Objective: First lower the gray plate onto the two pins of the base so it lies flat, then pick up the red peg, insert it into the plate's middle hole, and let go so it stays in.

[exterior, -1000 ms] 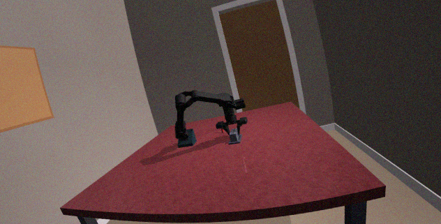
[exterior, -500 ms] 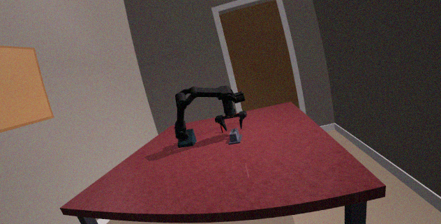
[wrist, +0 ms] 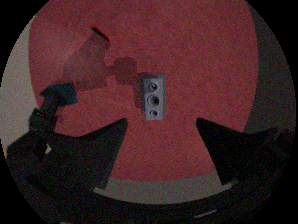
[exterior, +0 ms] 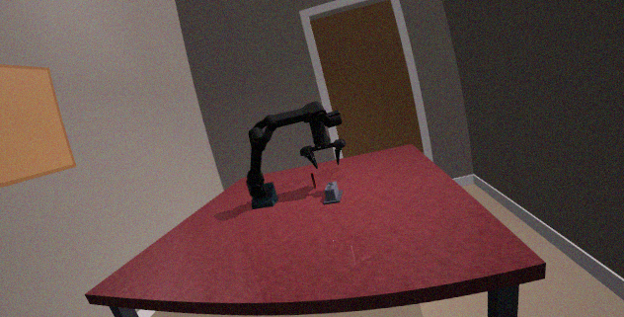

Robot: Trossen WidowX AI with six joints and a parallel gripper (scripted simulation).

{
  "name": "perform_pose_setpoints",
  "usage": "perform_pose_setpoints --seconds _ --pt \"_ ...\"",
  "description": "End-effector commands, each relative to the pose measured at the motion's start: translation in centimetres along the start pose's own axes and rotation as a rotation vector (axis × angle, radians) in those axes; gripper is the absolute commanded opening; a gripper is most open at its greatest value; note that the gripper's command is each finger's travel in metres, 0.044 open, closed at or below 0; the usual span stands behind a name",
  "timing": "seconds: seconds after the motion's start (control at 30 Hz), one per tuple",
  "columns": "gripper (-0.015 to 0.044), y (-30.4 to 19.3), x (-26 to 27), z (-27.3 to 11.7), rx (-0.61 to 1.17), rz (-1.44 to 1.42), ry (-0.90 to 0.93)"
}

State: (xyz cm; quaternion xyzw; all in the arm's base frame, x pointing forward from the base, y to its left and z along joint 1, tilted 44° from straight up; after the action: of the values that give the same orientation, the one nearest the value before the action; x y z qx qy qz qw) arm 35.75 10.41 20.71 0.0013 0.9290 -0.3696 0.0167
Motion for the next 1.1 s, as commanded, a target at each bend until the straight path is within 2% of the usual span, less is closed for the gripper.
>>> perform_pose_setpoints --seconds 0.0,0.57,1.07 --pt "0.044 1.4 0.2 0.1 -0.002 0.099 0.013" --pt "0.044 12.3 5.8 -0.8 -0.014 1.472 0.032" --pt "0.044 17.0 9.7 -0.6 0.009 2.22 0.029"
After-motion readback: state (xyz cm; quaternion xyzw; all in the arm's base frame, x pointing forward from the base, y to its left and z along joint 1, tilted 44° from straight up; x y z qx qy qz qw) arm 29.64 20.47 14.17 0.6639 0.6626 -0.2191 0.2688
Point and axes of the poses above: the point midway between the two fingers, 35 mm back from their tips, its own z axis out along the fingers, its own x axis across the jaws, y = z × x, the point moved 10 cm from there along -z, back along the fingers, and after that the axes turned 4 degrees about -z, right-handed, at the moved point
